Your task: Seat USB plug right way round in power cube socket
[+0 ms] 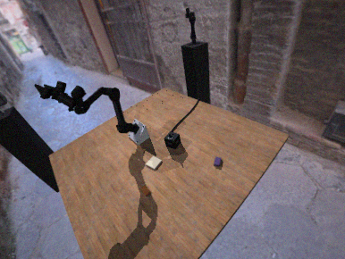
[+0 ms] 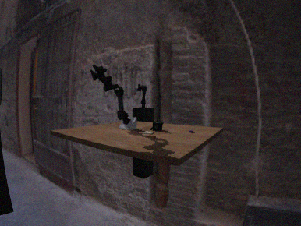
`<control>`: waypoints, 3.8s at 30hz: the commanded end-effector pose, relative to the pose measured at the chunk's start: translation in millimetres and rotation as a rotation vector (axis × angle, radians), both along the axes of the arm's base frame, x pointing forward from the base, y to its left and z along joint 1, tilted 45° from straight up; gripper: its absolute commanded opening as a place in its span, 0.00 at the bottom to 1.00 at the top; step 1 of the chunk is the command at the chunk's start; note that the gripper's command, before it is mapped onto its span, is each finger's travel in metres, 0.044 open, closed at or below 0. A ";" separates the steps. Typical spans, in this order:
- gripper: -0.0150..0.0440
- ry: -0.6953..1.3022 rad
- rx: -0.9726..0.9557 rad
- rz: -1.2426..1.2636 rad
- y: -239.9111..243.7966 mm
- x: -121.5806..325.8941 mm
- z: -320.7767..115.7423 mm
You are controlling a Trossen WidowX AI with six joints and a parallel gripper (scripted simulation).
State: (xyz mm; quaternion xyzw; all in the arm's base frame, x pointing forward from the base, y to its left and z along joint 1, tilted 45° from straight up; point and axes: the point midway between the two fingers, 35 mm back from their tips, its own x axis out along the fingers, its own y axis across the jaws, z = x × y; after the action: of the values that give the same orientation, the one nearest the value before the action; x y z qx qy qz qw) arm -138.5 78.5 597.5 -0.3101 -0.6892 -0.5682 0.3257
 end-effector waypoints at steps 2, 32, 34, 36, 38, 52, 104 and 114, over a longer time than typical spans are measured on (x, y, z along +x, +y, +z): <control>1.00 0.039 0.060 0.027 -21.2 9.8 8.9; 1.00 1.434 0.794 0.427 -203.0 453.0 -86.8; 1.00 1.526 0.819 0.461 -193.3 478.4 -110.3; 1.00 1.626 0.842 0.471 -182.6 501.3 -136.3; 1.00 1.724 0.861 0.465 -171.8 519.9 -161.8; 1.00 2.602 0.738 0.134 -36.7 588.4 -356.1; 1.00 3.214 -0.528 -1.834 106.1 404.7 -604.2; 1.00 3.214 -0.528 -1.834 99.3 406.2 -611.2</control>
State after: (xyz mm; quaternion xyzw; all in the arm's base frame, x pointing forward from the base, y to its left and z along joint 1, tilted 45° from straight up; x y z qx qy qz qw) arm 268.1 181.6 -10.8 0.7418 -0.5397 -0.3613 -0.1672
